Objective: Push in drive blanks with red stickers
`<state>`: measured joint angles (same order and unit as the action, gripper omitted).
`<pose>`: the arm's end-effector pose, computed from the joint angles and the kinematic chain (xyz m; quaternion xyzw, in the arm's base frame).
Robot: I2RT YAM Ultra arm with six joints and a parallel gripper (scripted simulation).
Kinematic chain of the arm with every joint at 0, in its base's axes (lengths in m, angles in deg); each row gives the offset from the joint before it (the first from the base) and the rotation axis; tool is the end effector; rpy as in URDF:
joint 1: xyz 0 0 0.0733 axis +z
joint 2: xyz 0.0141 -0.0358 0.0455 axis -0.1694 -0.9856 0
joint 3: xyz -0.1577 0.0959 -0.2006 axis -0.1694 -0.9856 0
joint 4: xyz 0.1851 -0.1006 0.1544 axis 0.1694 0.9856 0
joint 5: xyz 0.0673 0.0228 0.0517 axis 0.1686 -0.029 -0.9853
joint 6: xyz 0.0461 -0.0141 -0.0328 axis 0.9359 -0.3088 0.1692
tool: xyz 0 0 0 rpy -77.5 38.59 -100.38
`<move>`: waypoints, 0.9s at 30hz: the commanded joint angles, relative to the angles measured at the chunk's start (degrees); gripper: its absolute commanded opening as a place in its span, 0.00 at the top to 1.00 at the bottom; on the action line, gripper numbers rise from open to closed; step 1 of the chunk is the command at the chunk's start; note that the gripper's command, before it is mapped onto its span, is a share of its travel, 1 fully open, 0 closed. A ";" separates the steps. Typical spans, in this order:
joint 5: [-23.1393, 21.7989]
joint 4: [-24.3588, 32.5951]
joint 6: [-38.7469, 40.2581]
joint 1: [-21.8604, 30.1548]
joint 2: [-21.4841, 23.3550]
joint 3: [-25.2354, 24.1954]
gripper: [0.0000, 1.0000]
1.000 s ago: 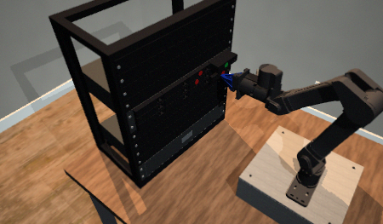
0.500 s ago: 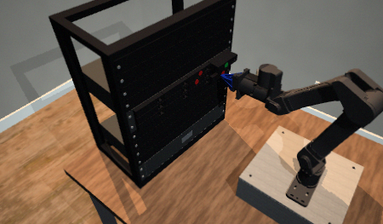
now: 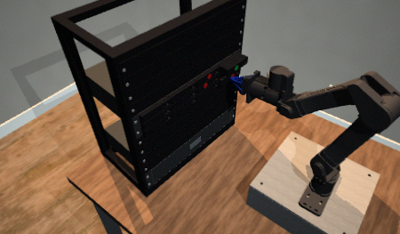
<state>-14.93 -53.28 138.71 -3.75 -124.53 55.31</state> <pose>0.2722 -0.0594 0.2301 0.5443 0.5063 0.4312 0.5112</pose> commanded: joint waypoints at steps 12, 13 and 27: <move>0.80 -3.43 -0.65 0.54 -0.47 3.56 1.00; 0.80 -3.36 -0.65 0.55 -0.46 3.63 1.00; 0.84 -2.19 -0.64 0.57 -0.41 4.72 1.00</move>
